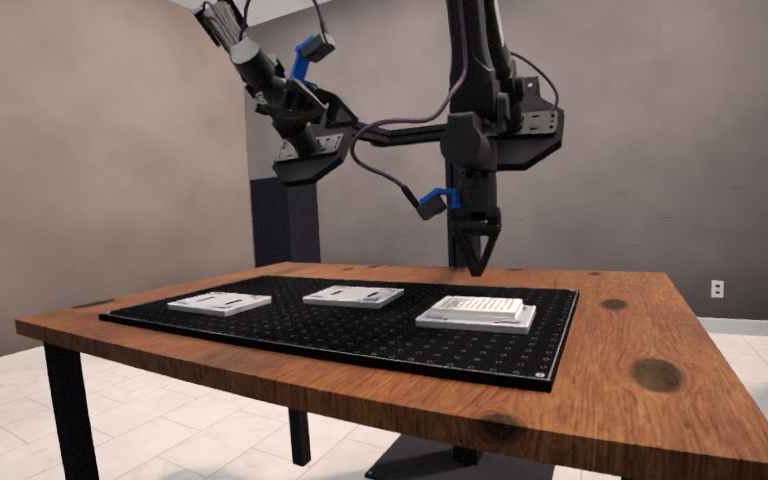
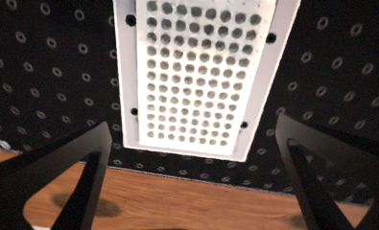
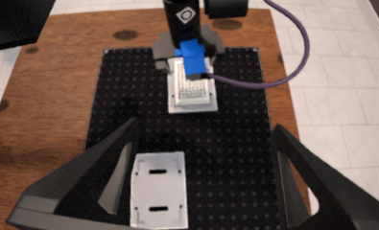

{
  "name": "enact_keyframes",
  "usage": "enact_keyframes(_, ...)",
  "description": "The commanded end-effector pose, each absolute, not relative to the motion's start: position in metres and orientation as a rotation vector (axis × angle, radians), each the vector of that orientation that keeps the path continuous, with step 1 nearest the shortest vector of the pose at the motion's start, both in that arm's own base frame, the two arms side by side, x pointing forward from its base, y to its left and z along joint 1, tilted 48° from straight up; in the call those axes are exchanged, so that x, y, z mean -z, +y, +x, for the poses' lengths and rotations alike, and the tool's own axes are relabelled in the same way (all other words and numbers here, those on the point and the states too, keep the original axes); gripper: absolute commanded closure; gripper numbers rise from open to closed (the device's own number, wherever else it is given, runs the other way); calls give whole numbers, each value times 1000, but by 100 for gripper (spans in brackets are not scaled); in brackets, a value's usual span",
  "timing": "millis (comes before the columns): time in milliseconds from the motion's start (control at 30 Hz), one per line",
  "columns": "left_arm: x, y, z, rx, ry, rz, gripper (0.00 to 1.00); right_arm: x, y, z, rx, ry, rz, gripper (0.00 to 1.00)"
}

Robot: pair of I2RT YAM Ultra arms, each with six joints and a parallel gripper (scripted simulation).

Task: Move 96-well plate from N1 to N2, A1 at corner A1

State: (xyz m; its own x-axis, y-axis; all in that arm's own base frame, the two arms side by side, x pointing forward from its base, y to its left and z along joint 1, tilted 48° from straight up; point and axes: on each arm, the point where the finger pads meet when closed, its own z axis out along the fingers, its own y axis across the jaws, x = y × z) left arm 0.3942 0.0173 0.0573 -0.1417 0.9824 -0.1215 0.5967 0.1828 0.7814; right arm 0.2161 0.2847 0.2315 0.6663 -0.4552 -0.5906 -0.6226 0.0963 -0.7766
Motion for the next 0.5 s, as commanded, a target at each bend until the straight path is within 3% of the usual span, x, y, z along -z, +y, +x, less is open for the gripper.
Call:
enact_keyframes(0,-56,15,392,-785,1797,1663,0,-241,288,207,-176,878,-1536,0)
enact_keyframes(467,-60,13,400,-792,1772,1668,0,-241,288,207,-176,878,-1536,0)
